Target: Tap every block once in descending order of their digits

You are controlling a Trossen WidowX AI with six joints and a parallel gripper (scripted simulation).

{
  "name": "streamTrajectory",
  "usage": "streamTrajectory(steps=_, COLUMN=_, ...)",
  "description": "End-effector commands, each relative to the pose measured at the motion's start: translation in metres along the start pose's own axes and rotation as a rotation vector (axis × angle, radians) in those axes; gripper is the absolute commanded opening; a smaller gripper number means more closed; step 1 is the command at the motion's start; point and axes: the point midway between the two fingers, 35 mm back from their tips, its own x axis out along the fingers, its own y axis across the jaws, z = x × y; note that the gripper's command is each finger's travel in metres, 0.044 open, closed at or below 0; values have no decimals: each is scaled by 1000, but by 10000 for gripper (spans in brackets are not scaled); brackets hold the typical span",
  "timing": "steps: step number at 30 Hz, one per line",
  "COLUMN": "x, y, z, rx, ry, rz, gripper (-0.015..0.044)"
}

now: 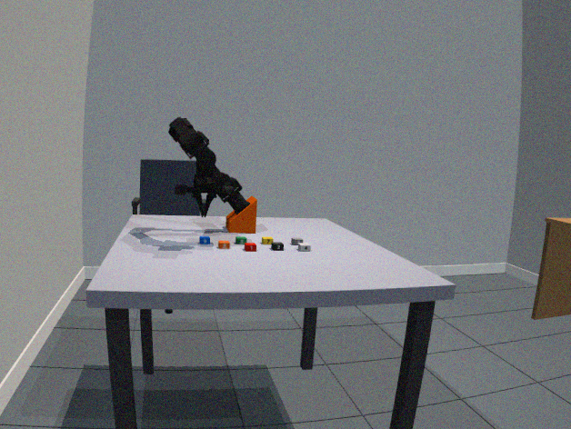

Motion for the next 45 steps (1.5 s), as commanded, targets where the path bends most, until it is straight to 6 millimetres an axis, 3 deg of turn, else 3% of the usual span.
streamTrajectory(steps=1, x=43, y=-1, z=-10, rx=-11, ry=20, rz=-10, gripper=20)
streamTrajectory(steps=8, x=44, y=-1, z=-10, rx=-11, ry=20, rz=-10, gripper=20)
streamTrajectory(steps=28, x=73, y=-2, z=-11, rx=-11, ry=21, rz=-12, gripper=20)
streamTrajectory(steps=36, x=73, y=-2, z=-11, rx=-11, ry=21, rz=-12, gripper=20)
streamTrajectory(steps=40, x=45, y=-2, z=-10, rx=-10, ry=20, rz=-11, gripper=20)
streamTrajectory(steps=45, x=43, y=-1, z=-10, rx=-11, ry=21, rz=-10, gripper=20)
